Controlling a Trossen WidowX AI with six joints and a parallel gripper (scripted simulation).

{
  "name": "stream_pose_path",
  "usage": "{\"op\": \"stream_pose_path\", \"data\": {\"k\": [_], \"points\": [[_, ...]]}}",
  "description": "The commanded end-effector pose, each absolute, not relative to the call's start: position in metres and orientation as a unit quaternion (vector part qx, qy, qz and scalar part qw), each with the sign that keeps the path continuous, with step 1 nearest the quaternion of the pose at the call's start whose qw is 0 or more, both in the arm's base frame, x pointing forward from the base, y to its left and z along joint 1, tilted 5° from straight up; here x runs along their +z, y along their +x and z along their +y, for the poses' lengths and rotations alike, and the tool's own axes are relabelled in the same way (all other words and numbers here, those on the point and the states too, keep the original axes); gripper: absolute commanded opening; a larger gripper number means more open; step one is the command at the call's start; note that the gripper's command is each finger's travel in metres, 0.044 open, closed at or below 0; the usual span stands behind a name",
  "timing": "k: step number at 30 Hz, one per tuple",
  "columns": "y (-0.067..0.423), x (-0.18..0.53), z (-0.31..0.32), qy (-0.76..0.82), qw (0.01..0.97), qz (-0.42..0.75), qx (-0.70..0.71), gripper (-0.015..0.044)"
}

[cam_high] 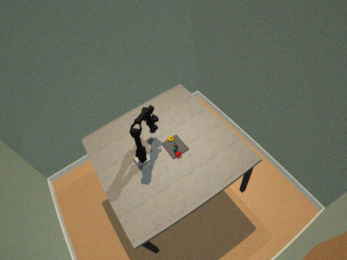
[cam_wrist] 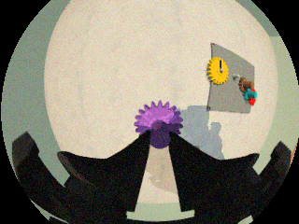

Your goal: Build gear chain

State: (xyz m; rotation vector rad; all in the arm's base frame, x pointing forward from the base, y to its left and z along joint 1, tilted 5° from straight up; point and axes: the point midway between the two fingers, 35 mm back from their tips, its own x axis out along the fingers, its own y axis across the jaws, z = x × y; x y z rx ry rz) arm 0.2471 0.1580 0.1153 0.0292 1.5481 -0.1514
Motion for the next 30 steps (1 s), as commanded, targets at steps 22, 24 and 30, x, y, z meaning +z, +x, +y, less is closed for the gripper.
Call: {"op": "stream_pose_path", "data": {"k": [22, 24, 30], "points": [[0.238, 0.172, 0.162, 0.012, 0.713, 0.699, -0.057, 0.0000], [0.236, 0.176, 0.162, 0.012, 0.712, 0.699, -0.057, 0.0000], [0.240, 0.176, 0.158, 0.011, 0.712, 0.699, -0.056, 0.0000]]}}
